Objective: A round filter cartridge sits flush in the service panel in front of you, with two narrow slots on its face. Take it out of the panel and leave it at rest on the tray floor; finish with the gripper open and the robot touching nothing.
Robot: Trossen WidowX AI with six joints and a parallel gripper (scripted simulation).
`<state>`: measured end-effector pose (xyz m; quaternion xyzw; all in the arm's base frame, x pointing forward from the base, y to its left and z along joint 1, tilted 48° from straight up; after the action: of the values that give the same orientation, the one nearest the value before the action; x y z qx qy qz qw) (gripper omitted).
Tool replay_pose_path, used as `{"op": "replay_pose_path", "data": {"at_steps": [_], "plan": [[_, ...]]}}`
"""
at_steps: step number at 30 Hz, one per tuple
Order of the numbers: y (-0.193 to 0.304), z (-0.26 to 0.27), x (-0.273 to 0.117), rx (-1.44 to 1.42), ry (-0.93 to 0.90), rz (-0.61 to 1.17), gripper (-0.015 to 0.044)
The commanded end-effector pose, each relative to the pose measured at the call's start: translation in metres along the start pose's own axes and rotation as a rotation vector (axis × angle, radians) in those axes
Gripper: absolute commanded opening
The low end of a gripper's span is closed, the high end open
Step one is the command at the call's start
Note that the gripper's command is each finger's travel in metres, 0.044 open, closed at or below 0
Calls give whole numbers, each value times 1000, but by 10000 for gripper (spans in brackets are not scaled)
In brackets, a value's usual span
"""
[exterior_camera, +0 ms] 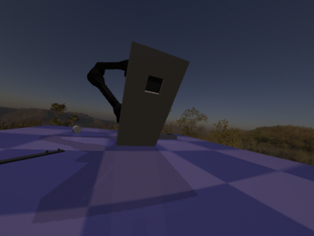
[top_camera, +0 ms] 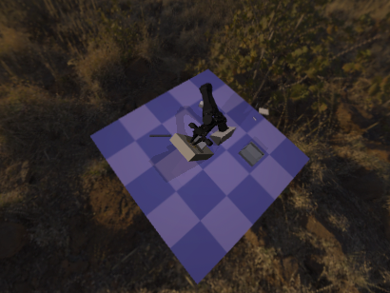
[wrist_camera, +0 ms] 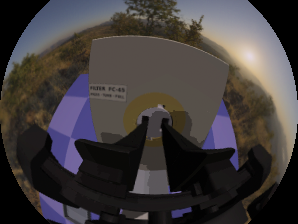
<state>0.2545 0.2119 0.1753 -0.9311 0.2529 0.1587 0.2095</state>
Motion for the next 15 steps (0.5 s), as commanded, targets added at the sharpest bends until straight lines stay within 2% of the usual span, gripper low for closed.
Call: {"op": "replay_pose_path", "data": {"at_steps": [1, 15], "plan": [[0, 1, 3, -5, -4, -1, 93], [0, 1, 10, -5, -3, -1, 93]]}}
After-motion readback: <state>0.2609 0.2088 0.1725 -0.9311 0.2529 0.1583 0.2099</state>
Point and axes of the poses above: the point midway between the two fingers, 35 mm back from their tips, its own x axis out along the fingers, its own z axis across the jaws, y = z × x, the point moved 10 cm from there along -x, back along the fingers, and after that the axes turned 15 degrees about -x, right-handed, at the moved point
